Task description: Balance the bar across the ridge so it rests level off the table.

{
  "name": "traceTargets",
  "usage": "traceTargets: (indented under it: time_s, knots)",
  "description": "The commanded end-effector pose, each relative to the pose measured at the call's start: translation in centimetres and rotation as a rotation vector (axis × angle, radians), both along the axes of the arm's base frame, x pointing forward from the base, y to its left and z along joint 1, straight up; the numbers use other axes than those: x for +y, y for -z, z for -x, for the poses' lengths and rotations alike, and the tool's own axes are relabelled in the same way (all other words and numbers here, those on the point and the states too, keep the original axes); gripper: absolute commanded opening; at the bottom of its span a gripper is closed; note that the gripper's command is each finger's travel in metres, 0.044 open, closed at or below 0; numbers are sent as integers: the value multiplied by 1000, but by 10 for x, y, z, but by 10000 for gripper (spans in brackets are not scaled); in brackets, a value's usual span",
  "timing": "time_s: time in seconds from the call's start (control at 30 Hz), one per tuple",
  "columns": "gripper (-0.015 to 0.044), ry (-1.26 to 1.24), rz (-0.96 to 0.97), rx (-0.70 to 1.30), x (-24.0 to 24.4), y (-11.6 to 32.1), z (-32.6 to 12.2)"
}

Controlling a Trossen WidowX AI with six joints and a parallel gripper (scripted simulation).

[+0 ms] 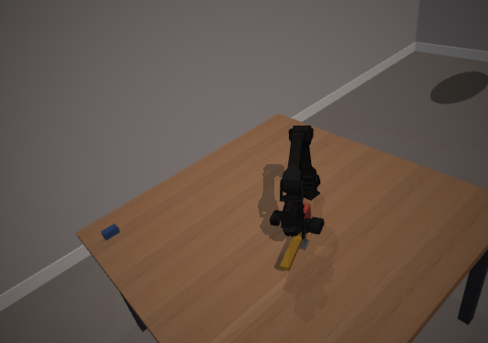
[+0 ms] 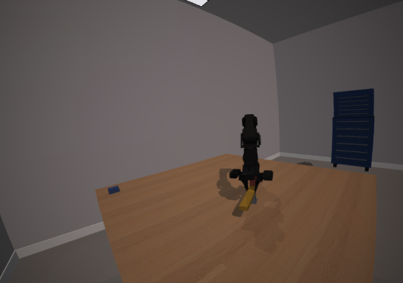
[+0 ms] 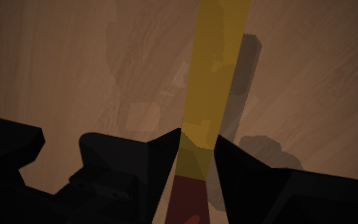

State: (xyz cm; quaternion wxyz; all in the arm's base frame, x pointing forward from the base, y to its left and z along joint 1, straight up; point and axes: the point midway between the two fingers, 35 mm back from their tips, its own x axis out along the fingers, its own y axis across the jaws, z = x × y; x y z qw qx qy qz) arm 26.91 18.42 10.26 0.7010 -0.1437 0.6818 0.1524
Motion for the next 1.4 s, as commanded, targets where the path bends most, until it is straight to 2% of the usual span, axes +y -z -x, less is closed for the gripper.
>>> traceTargets:
  time_s: [0.0, 1.33, 1.37]
  knots:
    - [0, -1, 3, 3, 0, 0, 0]
    - [0, 0, 0, 0, 0, -1, -1]
    - [26, 0, 0, 0, 0, -1, -1]
